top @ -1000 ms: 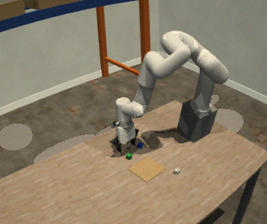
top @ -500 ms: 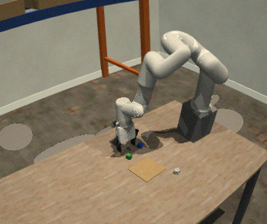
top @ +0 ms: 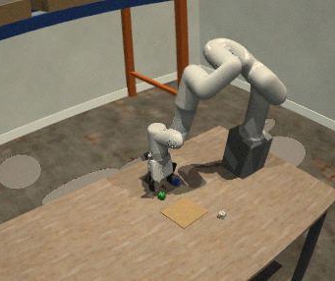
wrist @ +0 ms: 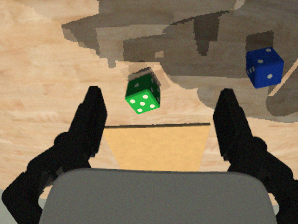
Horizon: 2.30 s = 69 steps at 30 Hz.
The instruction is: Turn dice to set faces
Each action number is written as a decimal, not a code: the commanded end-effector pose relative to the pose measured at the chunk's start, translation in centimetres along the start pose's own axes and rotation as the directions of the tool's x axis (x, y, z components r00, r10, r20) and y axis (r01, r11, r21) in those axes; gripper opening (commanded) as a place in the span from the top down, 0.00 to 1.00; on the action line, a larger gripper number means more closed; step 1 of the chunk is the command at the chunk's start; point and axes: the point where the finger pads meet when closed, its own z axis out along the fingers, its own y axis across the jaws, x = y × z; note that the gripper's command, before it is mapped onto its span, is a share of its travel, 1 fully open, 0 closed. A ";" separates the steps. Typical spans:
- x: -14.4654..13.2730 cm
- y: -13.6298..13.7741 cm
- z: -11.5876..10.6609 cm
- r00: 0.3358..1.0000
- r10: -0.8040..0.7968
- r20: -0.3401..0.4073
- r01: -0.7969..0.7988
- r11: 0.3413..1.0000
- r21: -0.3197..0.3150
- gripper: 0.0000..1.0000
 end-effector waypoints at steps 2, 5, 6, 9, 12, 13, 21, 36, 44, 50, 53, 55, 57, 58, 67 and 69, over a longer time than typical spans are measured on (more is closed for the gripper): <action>-1.4 0.4 -0.1 1.000 0.000 -0.001 0.000 1.000 0.004 0.00; -2.9 1.1 -0.1 1.000 0.000 -0.001 0.000 1.000 0.004 0.00; -3.5 1.3 -0.1 1.000 0.000 -0.001 0.000 1.000 0.004 0.00; -5.4 2.2 -0.1 1.000 0.000 -0.001 0.000 1.000 0.004 0.00; -7.5 3.1 -0.1 1.000 0.000 -0.001 0.000 1.000 0.004 0.00; -8.2 3.4 -0.1 1.000 0.000 -0.001 0.000 1.000 0.004 0.00; -13.1 5.4 -0.1 1.000 0.000 -0.001 0.000 1.000 0.004 0.00; -22.5 9.5 -0.1 1.000 0.000 -0.001 0.000 1.000 0.004 0.00; -24.4 10.3 -0.1 1.000 0.000 -0.001 0.000 1.000 0.004 0.00; -24.5 10.4 -0.1 1.000 0.000 -0.001 0.000 1.000 0.004 0.00; -24.5 10.4 -0.1 1.000 0.000 -0.001 0.000 1.000 0.004 0.00; -24.5 10.4 -0.1 1.000 0.000 -0.001 0.000 1.000 0.004 0.00; -24.5 10.4 -0.1 1.000 0.000 -0.001 0.000 1.000 0.004 0.00; -24.5 10.4 -0.1 1.000 0.000 -0.001 0.000 1.000 0.004 0.00; -24.5 10.4 -0.1 1.000 0.000 -0.001 0.000 1.000 0.004 0.00; -24.5 10.4 -0.1 1.000 0.000 -0.001 0.000 1.000 0.004 0.00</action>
